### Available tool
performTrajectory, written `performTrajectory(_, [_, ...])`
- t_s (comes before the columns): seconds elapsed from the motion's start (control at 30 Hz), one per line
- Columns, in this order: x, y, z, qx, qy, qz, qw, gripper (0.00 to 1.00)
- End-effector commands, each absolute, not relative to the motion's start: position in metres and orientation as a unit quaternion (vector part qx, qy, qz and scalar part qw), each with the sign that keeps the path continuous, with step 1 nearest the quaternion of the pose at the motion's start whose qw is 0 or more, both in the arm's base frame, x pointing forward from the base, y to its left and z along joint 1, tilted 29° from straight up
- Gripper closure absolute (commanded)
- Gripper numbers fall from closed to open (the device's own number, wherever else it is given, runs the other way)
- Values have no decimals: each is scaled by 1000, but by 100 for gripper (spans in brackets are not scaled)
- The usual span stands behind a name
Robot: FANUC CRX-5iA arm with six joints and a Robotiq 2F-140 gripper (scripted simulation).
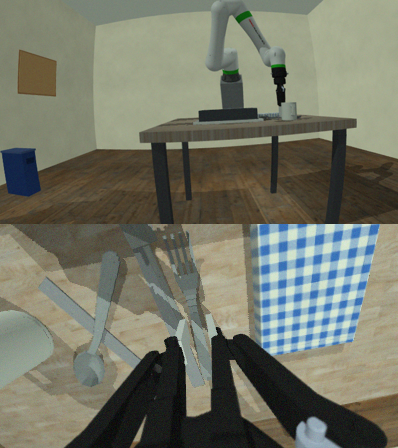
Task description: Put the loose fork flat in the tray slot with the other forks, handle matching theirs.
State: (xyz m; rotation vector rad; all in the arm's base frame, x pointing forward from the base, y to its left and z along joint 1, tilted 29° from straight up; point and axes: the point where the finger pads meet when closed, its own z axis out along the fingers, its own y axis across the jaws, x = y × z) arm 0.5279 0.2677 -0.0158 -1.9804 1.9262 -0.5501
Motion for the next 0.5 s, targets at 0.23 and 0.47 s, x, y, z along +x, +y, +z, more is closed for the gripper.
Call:
performTrajectory(0.23, [528, 268, -16, -694, 675, -193, 162, 97])
performTrajectory(0.47, [528, 268, -16, -694, 675, -193, 162, 97])
